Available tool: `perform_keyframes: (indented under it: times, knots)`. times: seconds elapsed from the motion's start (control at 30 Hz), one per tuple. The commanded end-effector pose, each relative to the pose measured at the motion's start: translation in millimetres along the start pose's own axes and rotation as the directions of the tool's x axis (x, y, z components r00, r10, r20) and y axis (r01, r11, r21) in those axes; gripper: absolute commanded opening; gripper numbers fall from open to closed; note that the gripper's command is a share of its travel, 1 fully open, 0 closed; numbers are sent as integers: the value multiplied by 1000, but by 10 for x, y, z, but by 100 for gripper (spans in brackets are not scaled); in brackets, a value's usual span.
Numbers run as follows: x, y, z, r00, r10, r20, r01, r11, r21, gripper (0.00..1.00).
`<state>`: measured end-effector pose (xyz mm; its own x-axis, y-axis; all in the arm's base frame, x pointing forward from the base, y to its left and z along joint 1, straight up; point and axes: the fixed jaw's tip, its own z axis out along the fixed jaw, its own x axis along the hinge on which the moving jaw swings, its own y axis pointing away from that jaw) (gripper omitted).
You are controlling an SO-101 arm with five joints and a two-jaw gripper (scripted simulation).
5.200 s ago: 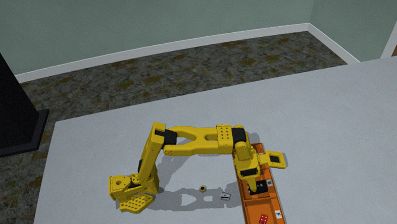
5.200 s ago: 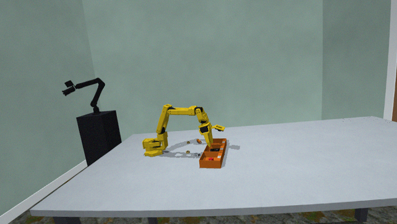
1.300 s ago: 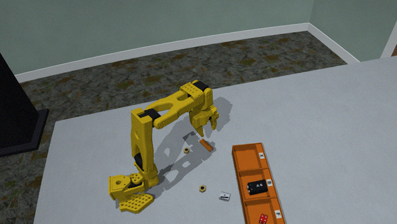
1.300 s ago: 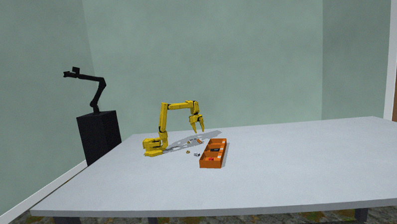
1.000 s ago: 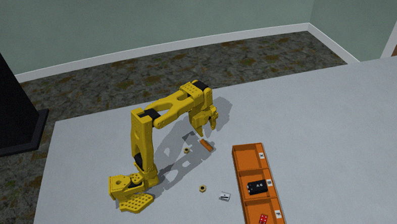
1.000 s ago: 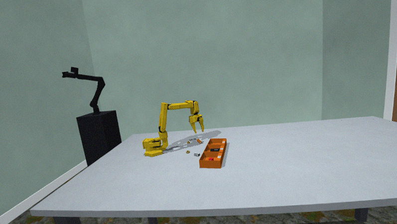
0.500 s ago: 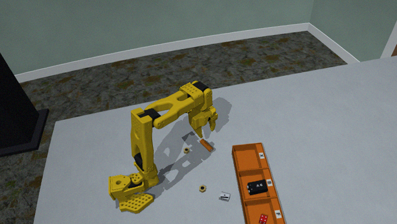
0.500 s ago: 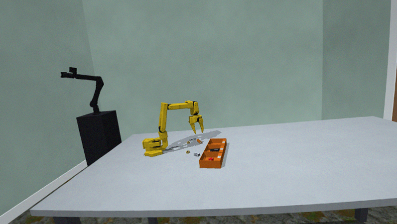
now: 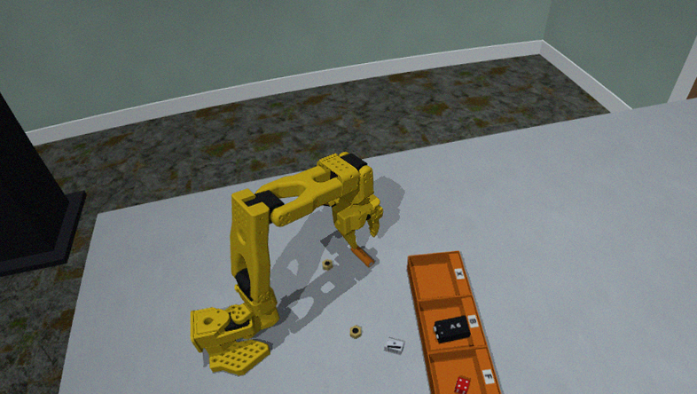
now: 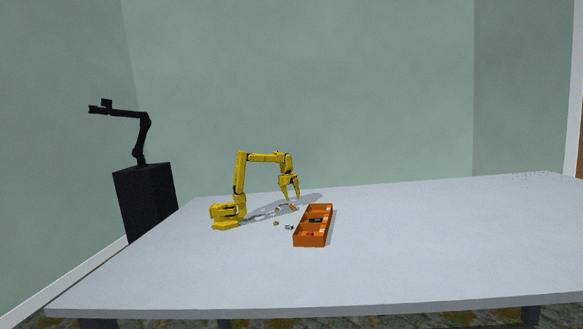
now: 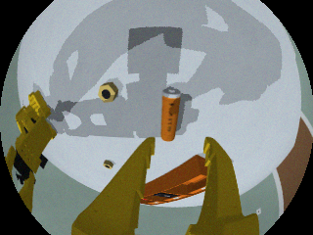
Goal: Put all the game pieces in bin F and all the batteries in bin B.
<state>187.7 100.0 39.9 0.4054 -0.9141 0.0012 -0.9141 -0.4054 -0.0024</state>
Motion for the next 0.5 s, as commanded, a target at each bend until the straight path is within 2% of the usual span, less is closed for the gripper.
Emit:
perform_keyframes:
  times: [0.0,0.17,0.47]
  knots:
    - [-26,-47,27,1000,-15,4,15,999,39,21]
    - [-26,-46,120,1000,-15,4,15,999,39,21]
    - [-26,-40,203,1000,-15,4,15,999,39,21]
